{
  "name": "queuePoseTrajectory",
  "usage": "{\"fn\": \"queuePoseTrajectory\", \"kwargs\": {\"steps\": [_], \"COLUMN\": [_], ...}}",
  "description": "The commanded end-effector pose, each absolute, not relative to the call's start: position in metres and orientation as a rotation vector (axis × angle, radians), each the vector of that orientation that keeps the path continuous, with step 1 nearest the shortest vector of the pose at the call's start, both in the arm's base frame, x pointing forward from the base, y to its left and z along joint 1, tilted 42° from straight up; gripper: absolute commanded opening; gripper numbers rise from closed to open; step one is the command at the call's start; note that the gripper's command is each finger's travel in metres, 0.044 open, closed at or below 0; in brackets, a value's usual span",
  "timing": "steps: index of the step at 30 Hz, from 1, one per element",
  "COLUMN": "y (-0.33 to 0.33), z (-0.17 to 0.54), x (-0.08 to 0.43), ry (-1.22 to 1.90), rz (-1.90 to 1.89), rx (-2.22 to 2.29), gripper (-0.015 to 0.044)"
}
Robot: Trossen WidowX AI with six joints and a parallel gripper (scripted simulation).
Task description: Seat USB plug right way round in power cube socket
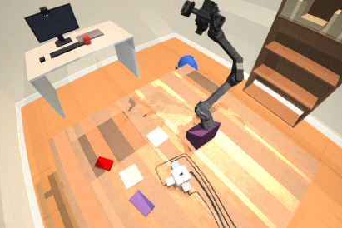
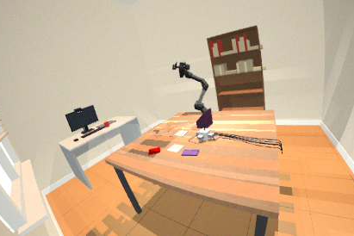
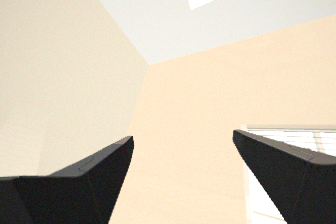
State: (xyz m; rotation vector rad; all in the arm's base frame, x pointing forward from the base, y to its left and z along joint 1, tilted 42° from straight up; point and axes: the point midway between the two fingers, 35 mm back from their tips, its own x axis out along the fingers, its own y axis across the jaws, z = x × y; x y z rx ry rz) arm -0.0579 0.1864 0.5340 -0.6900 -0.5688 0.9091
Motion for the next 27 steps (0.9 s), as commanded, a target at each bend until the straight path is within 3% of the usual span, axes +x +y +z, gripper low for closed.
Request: {"fn": "queuePoseTrajectory", "kwargs": {"steps": [1, 12, 16, 27], "y": [0.184, 0.111, 0.096, 0.104], "z": [0.535, 0.556, 0.533, 0.422], "x": [-0.055, 0.093, 0.169, 0.308], "ry": [-0.571, -0.251, -0.022, 0.513], "rz": [0.901, 0.837, 0.779, 0.488], "rx": [-0.685, 0.030, 0.351, 0.887], "gripper": [0.0426, 0.0440, 0.0440, 0.0440]}}
